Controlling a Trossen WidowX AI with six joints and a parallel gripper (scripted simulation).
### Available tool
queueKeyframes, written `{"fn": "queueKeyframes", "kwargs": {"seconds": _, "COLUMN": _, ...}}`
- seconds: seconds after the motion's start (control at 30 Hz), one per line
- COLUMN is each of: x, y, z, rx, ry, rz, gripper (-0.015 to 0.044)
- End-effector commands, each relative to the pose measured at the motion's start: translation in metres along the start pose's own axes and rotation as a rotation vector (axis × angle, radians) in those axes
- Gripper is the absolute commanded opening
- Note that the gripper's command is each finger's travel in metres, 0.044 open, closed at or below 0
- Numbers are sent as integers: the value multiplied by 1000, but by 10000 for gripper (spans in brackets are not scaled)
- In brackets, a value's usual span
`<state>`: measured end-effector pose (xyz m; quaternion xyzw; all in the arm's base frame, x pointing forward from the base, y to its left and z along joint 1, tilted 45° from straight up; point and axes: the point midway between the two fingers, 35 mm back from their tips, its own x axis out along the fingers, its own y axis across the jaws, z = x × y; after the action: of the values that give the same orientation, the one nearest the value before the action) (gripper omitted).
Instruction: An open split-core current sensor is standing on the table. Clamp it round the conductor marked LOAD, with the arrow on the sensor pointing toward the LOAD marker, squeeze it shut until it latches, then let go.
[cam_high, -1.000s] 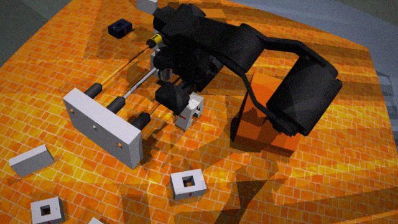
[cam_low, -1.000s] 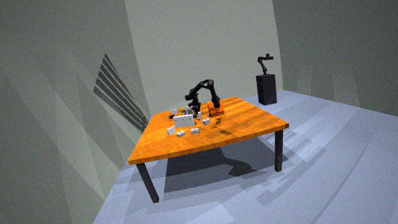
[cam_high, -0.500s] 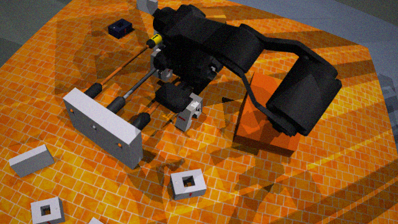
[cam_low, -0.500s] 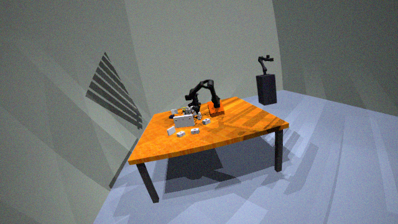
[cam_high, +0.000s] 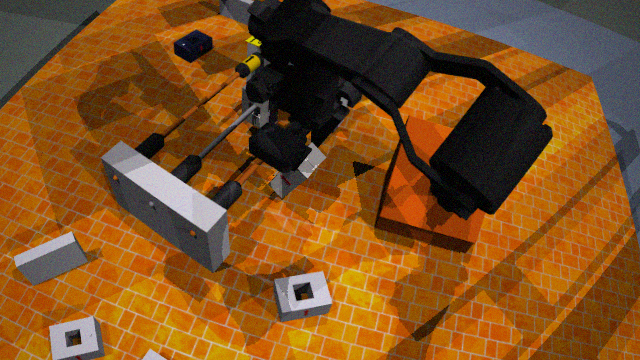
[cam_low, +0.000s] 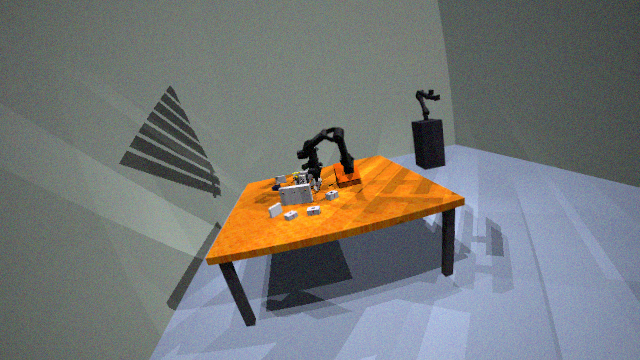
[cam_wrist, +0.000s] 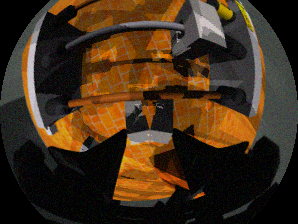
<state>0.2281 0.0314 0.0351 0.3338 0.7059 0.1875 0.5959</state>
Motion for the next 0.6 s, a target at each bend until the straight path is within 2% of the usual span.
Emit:
{"fn": "queueKeyframes", "kwargs": {"seconds": 0.0, "x": -21, "y": -1, "z": 5, "rx": -3, "ry": -11, "rz": -5, "gripper": 0}}
{"fn": "queueKeyframes", "kwargs": {"seconds": 0.43, "x": -89, "y": -1, "z": -1, "rx": 0, "ry": -8, "rz": 0, "gripper": 0}}
{"fn": "queueKeyframes", "kwargs": {"seconds": 0.57, "x": -92, "y": -1, "z": -2, "rx": 4, "ry": -8, "rz": 0, "gripper": 0}}
